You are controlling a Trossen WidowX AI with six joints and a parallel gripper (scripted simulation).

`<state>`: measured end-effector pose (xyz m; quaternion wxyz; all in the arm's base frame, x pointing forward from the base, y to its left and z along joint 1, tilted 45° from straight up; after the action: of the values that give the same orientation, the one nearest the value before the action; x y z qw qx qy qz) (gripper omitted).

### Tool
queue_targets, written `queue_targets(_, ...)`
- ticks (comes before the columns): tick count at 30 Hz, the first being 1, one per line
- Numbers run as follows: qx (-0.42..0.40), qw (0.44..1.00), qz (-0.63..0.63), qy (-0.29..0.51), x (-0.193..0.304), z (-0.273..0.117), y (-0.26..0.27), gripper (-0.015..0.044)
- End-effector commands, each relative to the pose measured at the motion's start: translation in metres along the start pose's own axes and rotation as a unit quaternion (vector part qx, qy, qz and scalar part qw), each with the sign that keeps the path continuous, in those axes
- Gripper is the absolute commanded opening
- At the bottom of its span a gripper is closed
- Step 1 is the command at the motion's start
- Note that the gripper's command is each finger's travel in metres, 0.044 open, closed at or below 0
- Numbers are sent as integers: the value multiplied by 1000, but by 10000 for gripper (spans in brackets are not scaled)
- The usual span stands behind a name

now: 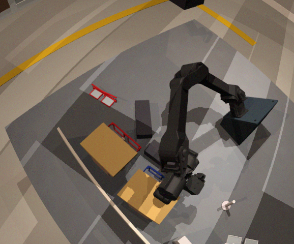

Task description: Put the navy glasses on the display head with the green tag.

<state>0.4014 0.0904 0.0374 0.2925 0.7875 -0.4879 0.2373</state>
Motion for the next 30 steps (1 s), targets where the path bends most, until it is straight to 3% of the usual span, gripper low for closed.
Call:
queue_targets(1, 0, 1000, 0, 0, 0, 0, 0, 53)
queue_targets(4, 0, 1000, 0, 0, 0, 0, 0, 107)
queue_targets(12, -1, 1000, 0, 0, 0, -2, -1, 107)
queue_targets(19, -30, 1000, -2, -5, 1, -33, -8, 107)
queue_targets(24, -32, 999, -2, -5, 1, -35, -8, 107)
queue_targets(30, -32, 999, -2, -5, -3, -41, 12, 107)
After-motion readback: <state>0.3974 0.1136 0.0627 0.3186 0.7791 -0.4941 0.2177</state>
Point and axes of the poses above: the point midway between the two fingers, 35 mm back from their tips, its own z axis out along the fingers, its own y axis across the jaws, x = y × z, the point moved 9 cm from there along -z, back along the fingers, and after that the axes turned 10 degrees about -z, right-handed, at the moved point
